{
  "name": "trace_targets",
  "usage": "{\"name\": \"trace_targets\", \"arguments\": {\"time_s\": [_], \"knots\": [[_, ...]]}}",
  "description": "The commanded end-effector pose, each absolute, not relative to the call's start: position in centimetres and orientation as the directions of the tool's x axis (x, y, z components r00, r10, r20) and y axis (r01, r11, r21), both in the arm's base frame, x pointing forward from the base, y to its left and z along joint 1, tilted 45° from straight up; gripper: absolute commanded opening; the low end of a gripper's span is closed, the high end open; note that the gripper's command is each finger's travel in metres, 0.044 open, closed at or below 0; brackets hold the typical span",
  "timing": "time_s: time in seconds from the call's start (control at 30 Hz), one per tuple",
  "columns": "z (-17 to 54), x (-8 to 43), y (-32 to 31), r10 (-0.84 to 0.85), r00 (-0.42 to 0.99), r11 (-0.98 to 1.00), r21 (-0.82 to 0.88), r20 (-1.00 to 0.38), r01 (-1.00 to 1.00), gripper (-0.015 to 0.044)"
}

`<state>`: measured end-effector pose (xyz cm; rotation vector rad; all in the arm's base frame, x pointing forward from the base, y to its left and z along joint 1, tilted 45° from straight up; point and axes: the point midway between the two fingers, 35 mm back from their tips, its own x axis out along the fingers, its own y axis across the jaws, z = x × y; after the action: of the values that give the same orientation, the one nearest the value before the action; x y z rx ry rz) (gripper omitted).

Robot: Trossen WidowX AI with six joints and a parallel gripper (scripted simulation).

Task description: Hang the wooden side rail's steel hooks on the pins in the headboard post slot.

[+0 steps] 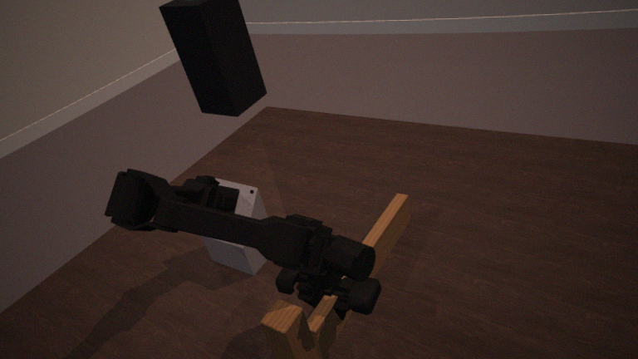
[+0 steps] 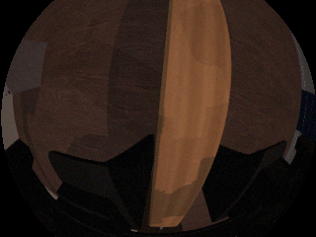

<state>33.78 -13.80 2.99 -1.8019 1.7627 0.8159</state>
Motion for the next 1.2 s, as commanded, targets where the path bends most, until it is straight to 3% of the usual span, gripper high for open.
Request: {"name": "trace_targets", "arguments": {"time_s": [0.0,1.17], "knots": [[3.25,33.91,-13.65,-0.706,0.000,-0.060,0.060,-0.708,-0.996,0.0000],[3.56,34.10,-13.89,-0.706,0.000,-0.060,0.060,-0.708,-0.996,0.0000]]}}
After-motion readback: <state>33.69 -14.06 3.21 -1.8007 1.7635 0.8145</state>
